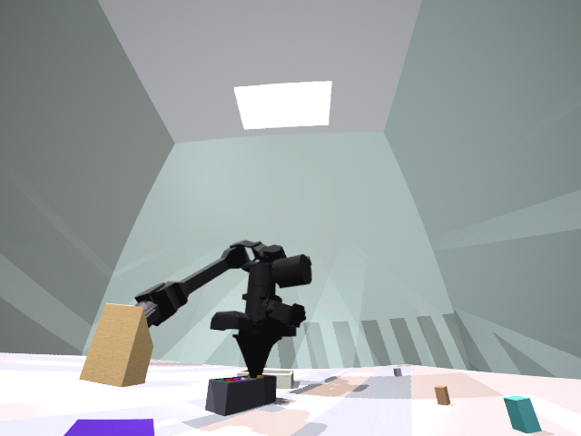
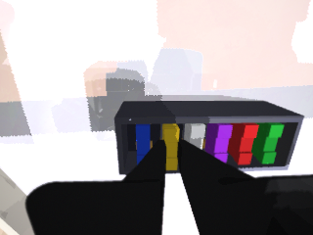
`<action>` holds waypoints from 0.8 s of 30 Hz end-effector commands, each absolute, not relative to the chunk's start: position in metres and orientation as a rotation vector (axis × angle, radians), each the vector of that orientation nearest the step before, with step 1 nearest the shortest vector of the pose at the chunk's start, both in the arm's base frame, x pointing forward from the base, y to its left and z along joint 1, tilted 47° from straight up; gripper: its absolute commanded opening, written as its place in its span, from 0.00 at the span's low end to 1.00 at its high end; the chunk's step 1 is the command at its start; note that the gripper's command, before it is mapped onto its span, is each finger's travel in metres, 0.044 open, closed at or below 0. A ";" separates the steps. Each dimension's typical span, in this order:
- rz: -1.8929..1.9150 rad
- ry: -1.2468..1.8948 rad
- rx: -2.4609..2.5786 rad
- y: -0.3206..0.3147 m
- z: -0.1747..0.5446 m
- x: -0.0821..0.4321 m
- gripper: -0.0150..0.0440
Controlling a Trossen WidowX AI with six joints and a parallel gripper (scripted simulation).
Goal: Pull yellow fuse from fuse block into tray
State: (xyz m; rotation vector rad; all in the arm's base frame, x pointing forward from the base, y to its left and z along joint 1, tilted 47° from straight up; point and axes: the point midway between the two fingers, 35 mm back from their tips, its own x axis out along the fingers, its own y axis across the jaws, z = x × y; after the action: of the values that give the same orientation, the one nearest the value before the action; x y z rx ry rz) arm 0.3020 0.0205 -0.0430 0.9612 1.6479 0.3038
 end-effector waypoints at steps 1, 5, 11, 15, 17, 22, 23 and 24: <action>0.305 1.646 0.957 0.019 -0.042 0.303 0.25; 0.305 1.646 0.957 0.017 -0.040 0.303 0.25; 0.304 1.646 0.958 0.015 -0.038 0.303 0.25; 0.304 1.646 0.958 0.014 -0.037 0.303 0.25; 0.304 1.646 0.958 0.013 -0.036 0.303 0.25; 0.304 1.646 0.958 0.011 -0.035 0.303 0.25; 0.304 1.646 0.958 0.011 -0.034 0.303 0.25; 0.304 1.646 0.958 0.010 -0.034 0.303 0.25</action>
State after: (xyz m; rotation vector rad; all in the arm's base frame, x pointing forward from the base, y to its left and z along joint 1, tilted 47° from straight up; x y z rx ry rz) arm 0.3025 0.0119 -0.0349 0.9644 1.6473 0.3033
